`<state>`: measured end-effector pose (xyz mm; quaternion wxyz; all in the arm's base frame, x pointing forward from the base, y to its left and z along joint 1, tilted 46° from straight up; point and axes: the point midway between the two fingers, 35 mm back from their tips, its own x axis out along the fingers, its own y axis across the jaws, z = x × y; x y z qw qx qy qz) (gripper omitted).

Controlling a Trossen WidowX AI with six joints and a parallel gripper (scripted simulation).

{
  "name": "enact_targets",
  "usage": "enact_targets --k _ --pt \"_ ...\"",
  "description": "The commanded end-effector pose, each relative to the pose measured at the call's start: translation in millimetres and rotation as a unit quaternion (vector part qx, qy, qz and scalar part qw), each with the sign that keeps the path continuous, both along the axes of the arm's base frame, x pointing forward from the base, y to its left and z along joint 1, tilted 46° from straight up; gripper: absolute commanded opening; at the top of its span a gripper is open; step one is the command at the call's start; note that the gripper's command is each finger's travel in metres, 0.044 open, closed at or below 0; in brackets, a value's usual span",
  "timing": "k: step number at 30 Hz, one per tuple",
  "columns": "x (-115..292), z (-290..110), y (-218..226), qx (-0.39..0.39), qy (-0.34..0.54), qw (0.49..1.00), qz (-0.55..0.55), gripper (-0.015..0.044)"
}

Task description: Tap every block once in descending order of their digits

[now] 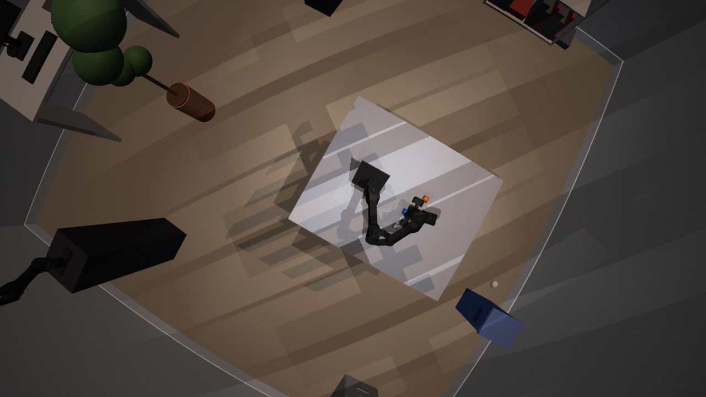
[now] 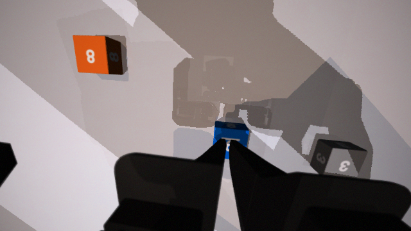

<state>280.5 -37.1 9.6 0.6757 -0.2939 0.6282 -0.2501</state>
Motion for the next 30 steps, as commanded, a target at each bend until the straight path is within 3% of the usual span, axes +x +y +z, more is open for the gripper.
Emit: enact_targets --k 1,17,26,30 --pt "-3.8 -6.3 -6.8 -0.004 0.008 1.0 0.0 0.002" --pt "-3.1 -16.4 -17.7 -0.005 0.008 1.0 0.0 0.002" --pt "-4.6 10.8 11.8 -0.003 0.008 1.0 0.0 0.002" --pt "-9.0 52.4 55.0 -0.002 0.009 1.0 0.0 0.002"
